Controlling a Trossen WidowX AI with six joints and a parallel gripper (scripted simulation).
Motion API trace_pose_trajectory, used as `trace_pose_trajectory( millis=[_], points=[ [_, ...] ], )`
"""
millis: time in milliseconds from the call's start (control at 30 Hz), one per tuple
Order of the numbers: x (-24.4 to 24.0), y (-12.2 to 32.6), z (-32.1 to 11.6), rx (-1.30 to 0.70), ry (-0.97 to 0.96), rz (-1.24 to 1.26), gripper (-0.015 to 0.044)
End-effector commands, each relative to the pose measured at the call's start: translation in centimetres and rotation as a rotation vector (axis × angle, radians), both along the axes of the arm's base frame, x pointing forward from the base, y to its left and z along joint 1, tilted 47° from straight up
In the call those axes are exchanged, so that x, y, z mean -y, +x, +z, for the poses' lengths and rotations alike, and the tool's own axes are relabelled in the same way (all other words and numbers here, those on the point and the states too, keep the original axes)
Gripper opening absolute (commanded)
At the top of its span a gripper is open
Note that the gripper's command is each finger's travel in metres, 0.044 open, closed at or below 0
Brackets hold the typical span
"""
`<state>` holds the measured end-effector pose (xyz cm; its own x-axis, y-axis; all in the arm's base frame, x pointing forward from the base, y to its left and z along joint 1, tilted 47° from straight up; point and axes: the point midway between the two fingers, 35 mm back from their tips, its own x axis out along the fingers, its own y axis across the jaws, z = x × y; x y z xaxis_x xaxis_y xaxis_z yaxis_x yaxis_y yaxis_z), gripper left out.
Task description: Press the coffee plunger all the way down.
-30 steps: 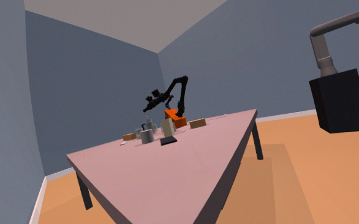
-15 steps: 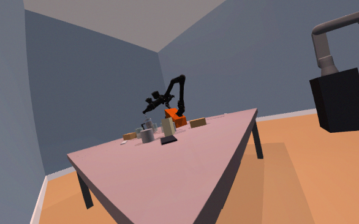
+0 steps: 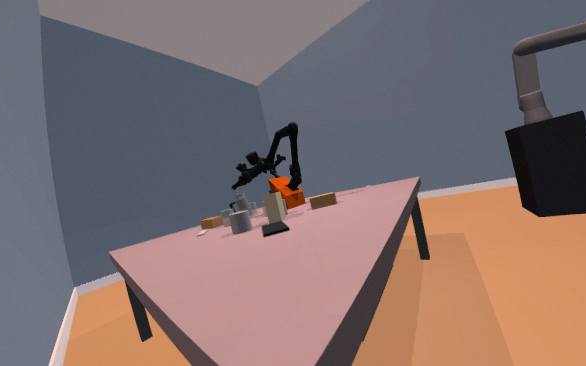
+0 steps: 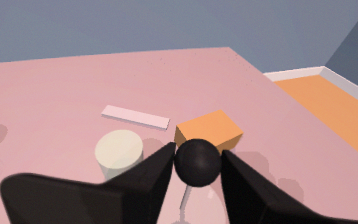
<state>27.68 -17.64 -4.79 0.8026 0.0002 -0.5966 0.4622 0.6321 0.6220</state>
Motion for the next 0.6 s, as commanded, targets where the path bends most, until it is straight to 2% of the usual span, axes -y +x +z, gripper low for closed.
trace_pose_trajectory(
  millis=[0, 567],
  points=[
    [-2.07, -0.37, -1.58, -0.043, 0.072, 0.031, 0.0116],
    [-1.64, 0.14, -1.78, -0.042, 0.072, 0.032, 0.0116]
  ],
)
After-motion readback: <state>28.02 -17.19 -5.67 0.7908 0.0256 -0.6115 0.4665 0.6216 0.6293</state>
